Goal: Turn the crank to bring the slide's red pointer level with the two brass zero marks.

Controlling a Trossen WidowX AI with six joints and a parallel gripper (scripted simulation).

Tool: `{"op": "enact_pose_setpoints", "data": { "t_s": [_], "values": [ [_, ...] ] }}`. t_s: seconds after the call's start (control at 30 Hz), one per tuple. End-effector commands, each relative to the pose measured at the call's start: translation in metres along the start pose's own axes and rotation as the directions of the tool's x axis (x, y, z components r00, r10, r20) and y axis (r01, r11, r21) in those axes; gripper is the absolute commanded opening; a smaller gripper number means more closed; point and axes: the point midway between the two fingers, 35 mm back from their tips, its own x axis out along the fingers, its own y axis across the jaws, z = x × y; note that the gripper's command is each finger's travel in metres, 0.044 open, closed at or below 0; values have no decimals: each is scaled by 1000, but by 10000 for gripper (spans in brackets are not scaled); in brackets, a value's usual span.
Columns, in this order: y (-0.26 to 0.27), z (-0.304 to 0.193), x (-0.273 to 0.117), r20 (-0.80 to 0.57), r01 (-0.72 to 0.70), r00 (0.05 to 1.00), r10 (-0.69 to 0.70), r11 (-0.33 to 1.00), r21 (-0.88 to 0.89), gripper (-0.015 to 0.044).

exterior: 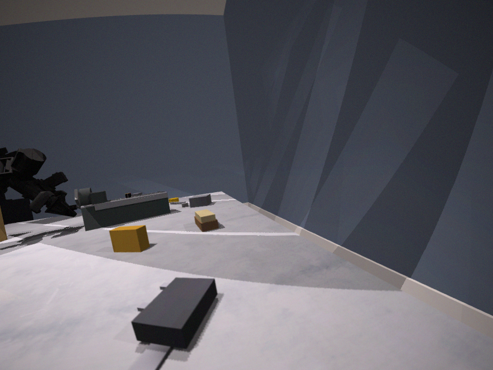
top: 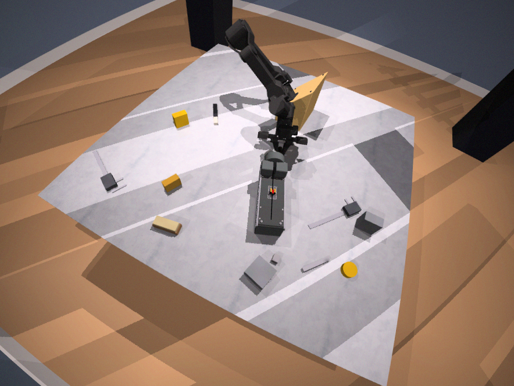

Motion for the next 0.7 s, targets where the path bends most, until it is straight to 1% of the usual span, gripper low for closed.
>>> {"op": "enact_pose_setpoints", "data": {
  "t_s": [0.0,0.67],
  "values": [
    [6,5,-6,10,-10,1000,10,1000,-13,0],
    [4,24,-25,10,-11,1000,11,1000,-12,0]
  ]
}}
